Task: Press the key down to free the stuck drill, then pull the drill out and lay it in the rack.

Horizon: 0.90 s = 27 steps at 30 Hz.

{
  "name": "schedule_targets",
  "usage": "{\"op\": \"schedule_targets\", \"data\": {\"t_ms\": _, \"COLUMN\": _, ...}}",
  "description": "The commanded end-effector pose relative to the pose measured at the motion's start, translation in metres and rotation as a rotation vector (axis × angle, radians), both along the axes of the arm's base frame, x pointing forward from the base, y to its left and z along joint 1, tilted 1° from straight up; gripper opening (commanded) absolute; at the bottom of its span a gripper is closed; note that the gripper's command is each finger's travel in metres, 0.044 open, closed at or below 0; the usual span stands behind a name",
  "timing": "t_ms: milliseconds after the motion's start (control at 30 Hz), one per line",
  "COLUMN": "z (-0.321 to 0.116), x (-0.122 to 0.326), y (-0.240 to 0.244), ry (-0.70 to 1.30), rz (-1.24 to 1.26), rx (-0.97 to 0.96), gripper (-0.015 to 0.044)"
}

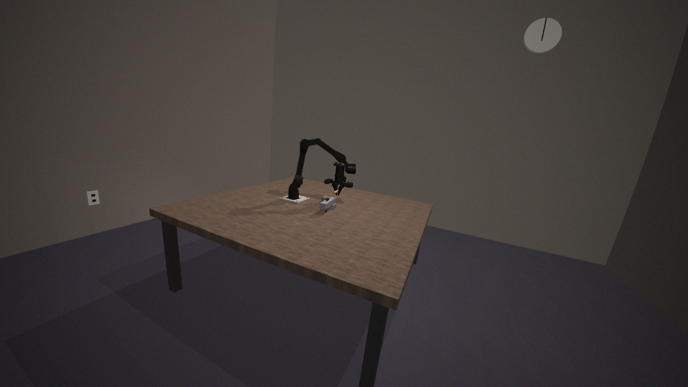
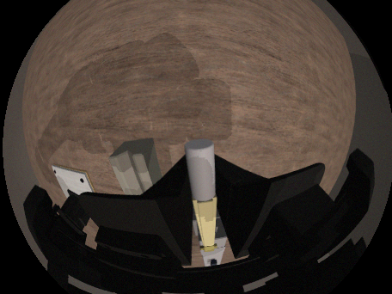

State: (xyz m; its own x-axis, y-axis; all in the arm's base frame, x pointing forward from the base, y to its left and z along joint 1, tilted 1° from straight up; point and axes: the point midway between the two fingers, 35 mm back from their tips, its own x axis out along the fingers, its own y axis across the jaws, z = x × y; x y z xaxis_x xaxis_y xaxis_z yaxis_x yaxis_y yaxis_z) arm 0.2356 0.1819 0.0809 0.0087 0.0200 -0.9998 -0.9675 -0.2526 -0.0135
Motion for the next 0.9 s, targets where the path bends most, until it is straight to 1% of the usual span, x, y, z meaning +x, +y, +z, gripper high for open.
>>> {"op": "schedule_targets", "data": {"t_ms": 0, "z": 0.0026, "x": 0.0016, "y": 0.0014, "ry": -0.004, "rz": 0.003, "rx": 0.004, "gripper": 0.0}}
{"op": "schedule_targets", "data": {"t_ms": 867, "z": 0.0062, "x": 0.0036, "y": 0.0029, "ry": -0.005, "rz": 0.003, "rx": 0.005, "gripper": 0.0}}
